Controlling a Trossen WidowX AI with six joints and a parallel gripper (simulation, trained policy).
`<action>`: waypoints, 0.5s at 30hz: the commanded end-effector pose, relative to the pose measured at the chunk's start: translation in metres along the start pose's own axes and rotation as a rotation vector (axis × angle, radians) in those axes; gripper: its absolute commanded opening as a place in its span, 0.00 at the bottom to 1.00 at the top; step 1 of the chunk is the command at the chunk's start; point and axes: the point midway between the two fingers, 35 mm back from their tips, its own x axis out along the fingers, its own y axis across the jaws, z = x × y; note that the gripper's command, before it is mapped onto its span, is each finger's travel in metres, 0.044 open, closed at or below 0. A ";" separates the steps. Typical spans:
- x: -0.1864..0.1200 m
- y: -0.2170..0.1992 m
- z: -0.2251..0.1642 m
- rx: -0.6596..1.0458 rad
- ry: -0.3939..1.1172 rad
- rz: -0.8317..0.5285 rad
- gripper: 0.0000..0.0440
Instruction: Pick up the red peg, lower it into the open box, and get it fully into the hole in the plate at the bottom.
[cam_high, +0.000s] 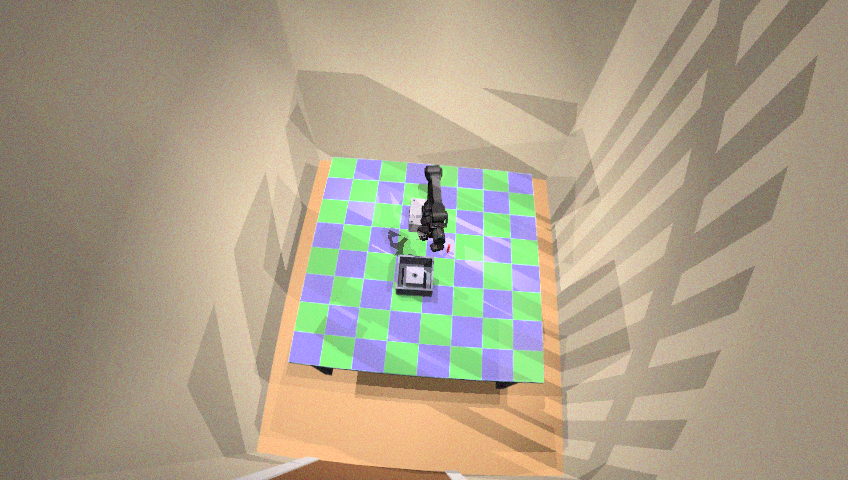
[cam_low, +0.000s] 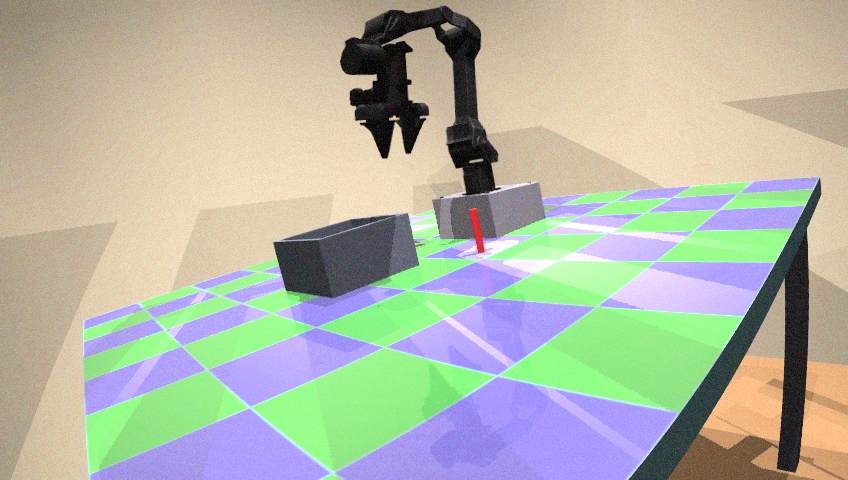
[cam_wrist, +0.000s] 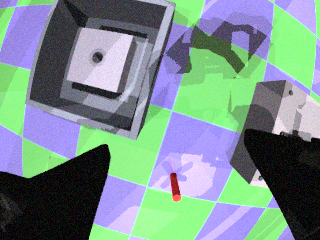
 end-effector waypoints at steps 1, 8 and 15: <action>0.005 0.002 -0.021 -0.077 0.018 -0.050 1.00; 0.014 0.000 -0.061 -0.209 0.042 -0.142 1.00; 0.027 -0.007 -0.094 -0.315 0.049 -0.222 1.00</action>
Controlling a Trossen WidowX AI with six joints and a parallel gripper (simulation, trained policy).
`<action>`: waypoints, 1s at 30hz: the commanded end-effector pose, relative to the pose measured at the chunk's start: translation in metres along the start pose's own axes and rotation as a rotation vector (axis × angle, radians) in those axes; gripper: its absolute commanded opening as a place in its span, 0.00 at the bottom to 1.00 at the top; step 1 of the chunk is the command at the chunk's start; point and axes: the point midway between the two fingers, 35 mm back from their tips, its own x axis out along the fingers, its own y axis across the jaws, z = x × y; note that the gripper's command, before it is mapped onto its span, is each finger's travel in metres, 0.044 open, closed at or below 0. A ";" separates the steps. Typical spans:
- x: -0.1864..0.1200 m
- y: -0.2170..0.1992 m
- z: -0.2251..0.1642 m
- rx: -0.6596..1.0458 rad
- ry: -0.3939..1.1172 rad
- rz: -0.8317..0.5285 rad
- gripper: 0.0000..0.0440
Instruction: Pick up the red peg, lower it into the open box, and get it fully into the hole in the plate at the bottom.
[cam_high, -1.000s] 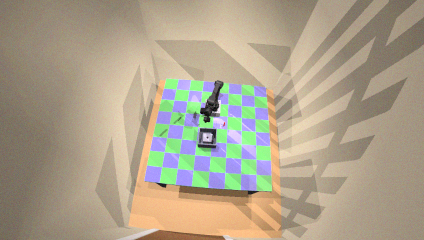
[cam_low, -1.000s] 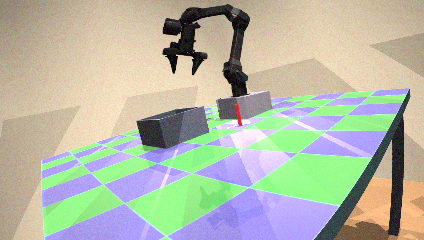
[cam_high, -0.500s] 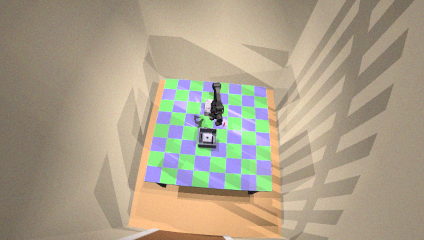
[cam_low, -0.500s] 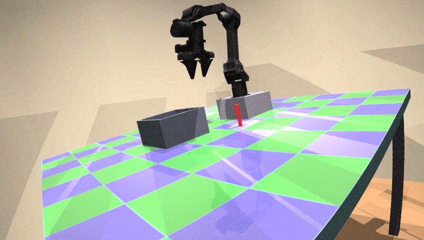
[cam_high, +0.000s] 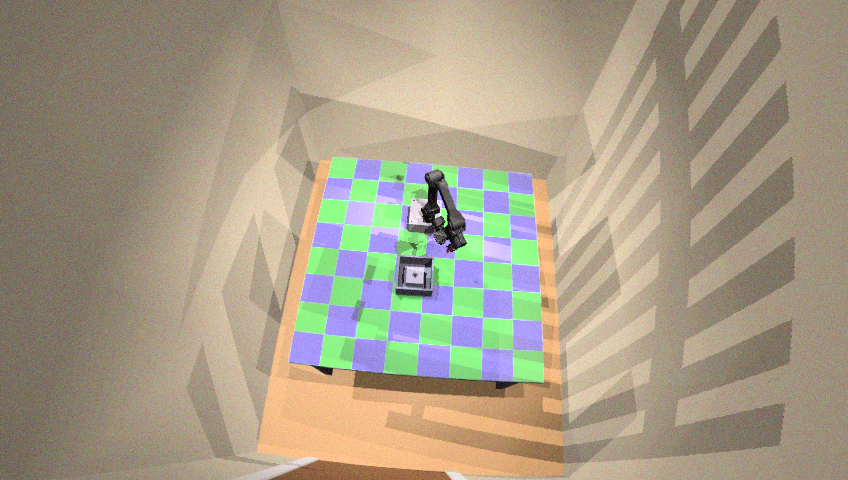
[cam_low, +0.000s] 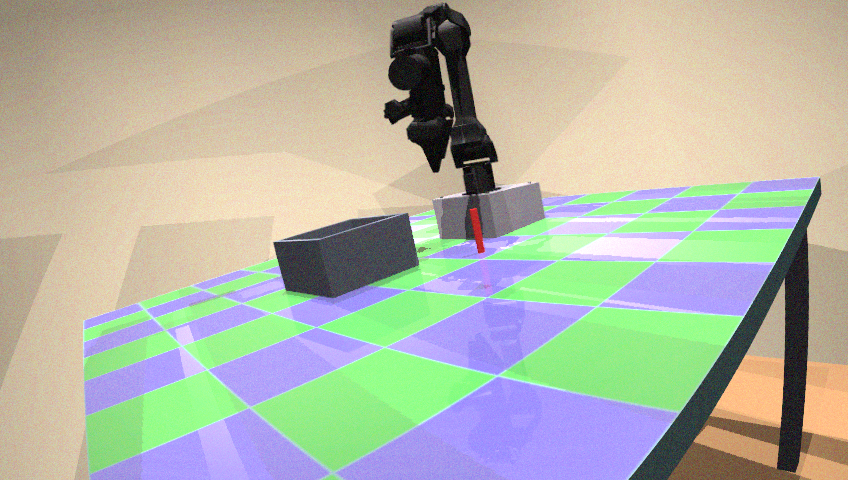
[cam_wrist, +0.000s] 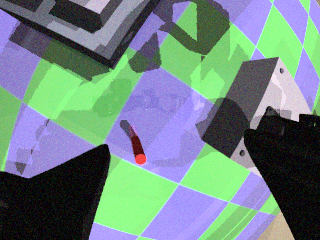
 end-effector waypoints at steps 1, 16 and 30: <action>0.010 0.001 -0.016 -0.044 0.007 -0.051 1.00; 0.057 0.019 -0.050 -0.180 -0.017 -0.084 1.00; 0.117 0.040 -0.057 -0.233 -0.053 -0.012 1.00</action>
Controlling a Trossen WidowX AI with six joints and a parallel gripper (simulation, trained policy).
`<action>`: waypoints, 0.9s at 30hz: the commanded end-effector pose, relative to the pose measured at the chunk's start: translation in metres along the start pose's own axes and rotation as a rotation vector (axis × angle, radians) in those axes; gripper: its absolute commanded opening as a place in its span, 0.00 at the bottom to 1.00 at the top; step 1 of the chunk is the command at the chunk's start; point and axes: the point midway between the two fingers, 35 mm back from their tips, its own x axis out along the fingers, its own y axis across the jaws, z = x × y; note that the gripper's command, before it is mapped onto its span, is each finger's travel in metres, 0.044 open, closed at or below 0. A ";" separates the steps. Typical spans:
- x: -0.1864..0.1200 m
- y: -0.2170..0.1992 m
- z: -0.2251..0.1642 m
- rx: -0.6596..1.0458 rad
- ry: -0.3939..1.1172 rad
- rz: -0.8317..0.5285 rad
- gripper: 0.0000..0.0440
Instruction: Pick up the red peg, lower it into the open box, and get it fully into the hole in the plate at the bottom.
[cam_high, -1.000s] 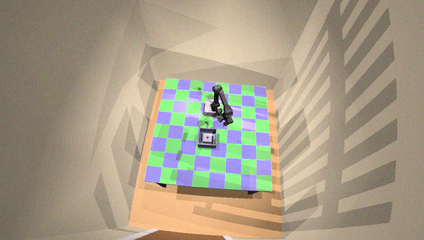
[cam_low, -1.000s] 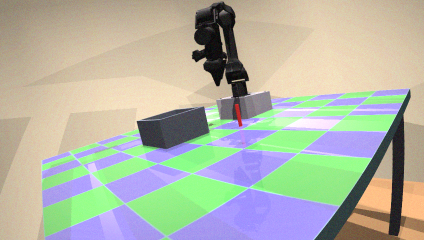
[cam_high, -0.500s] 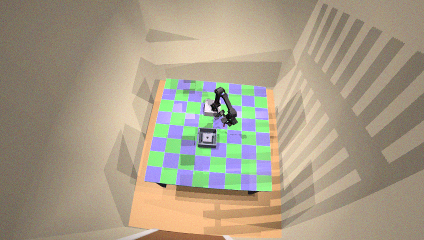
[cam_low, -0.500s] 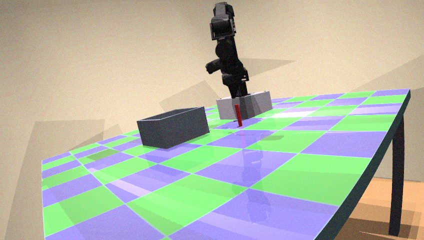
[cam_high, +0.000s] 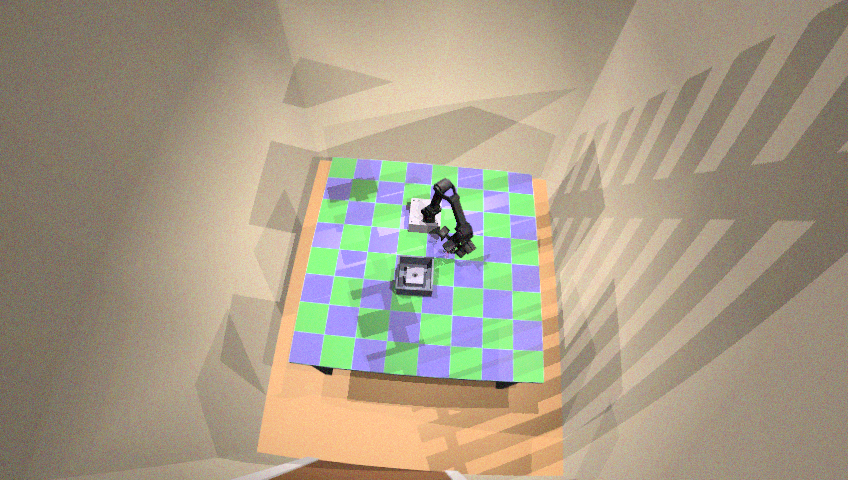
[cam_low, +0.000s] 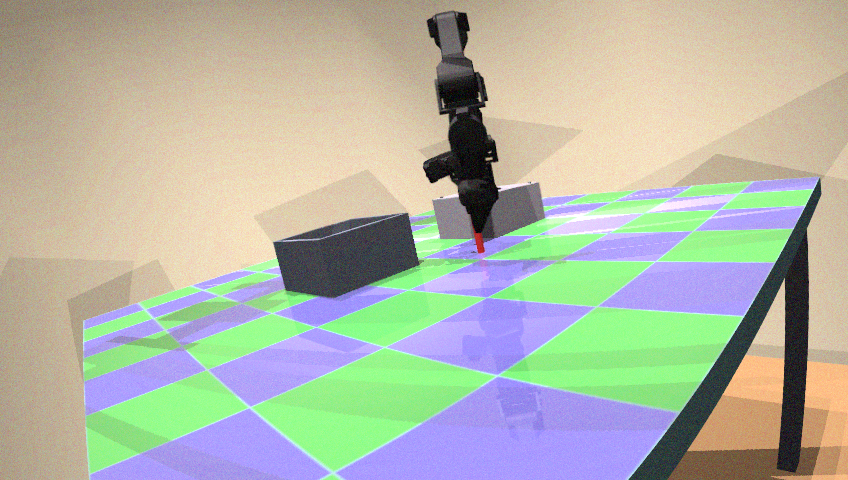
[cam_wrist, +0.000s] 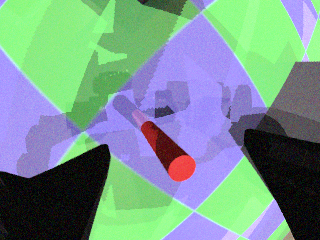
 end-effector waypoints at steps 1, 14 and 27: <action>0.016 0.003 0.000 -0.014 -0.013 0.008 1.00; 0.050 0.005 -0.003 -0.027 -0.001 -0.015 0.39; 0.036 0.007 0.009 -0.036 -0.036 -0.056 0.00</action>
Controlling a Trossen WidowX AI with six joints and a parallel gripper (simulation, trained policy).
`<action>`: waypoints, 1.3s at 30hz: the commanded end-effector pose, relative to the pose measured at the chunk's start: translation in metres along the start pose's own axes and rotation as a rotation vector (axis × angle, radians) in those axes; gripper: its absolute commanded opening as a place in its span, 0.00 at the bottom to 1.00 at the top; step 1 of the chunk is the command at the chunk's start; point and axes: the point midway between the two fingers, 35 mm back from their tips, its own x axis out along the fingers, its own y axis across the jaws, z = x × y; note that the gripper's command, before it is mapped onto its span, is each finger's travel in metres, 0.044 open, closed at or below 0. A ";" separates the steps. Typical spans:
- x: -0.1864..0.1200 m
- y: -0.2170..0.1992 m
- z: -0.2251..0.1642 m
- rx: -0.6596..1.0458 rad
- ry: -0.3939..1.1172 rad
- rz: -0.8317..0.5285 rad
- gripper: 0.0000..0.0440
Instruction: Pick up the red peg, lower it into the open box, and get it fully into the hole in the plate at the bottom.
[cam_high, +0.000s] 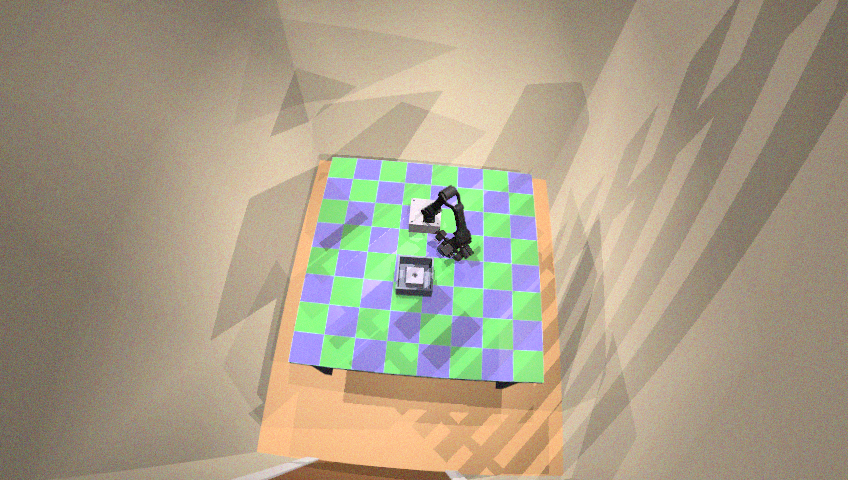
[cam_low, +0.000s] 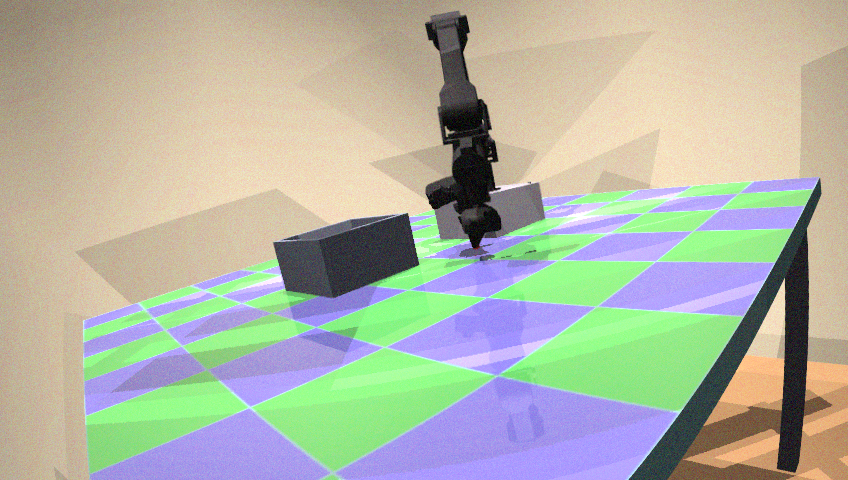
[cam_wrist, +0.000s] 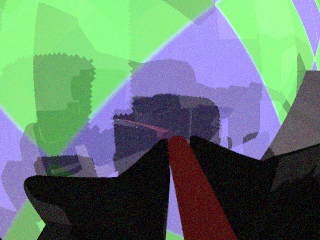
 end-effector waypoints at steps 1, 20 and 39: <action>-0.013 0.004 0.008 -0.003 -0.027 0.011 0.00; -0.089 -0.002 0.061 0.069 -0.128 0.046 0.00; -0.114 -0.023 0.148 0.290 -0.170 0.080 0.00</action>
